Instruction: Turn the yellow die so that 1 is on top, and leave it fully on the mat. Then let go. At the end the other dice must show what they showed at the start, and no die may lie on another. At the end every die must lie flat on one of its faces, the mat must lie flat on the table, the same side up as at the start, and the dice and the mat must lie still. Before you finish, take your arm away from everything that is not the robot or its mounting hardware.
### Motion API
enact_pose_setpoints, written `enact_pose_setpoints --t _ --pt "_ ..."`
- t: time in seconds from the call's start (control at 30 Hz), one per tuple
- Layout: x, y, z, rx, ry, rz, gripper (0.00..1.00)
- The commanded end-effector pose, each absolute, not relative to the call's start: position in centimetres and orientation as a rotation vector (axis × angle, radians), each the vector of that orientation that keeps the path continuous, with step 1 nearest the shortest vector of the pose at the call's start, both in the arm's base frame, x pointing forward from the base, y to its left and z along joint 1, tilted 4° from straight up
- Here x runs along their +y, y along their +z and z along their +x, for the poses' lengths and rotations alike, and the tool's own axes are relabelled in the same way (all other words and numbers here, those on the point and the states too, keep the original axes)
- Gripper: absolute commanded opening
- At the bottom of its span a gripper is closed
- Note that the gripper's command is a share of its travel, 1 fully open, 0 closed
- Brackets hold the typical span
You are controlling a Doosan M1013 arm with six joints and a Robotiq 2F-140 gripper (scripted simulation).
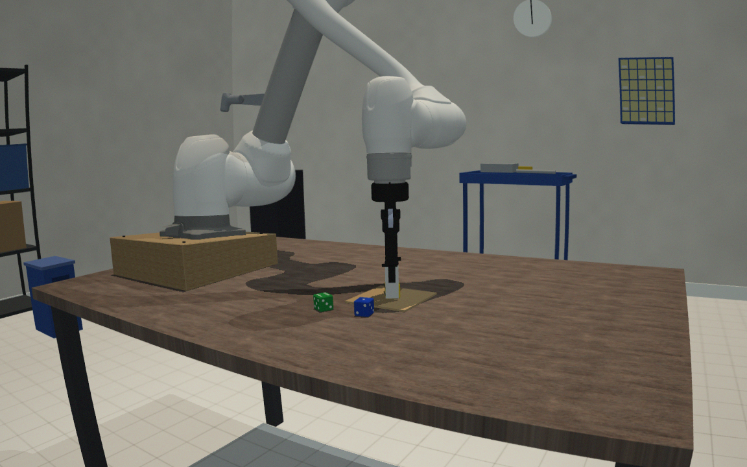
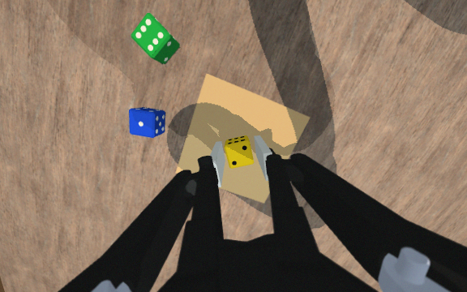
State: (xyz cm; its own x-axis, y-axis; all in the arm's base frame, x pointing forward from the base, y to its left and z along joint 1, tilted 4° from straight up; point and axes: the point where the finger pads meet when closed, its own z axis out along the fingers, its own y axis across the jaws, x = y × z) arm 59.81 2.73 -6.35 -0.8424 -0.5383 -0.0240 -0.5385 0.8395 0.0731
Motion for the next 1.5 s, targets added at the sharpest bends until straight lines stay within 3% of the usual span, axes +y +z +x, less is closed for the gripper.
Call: enact_pose_setpoints --t 0.0,0.3,0.33,1.47 --pt "2.74 -6.34 59.81 3.01 0.121 -0.881 0.28" --pt "2.74 -6.34 59.81 3.01 0.121 -0.881 0.28" --pt "2.74 -6.34 59.81 3.01 0.121 -0.881 0.16" --pt "2.74 -6.33 59.81 3.01 0.121 -0.881 0.16"
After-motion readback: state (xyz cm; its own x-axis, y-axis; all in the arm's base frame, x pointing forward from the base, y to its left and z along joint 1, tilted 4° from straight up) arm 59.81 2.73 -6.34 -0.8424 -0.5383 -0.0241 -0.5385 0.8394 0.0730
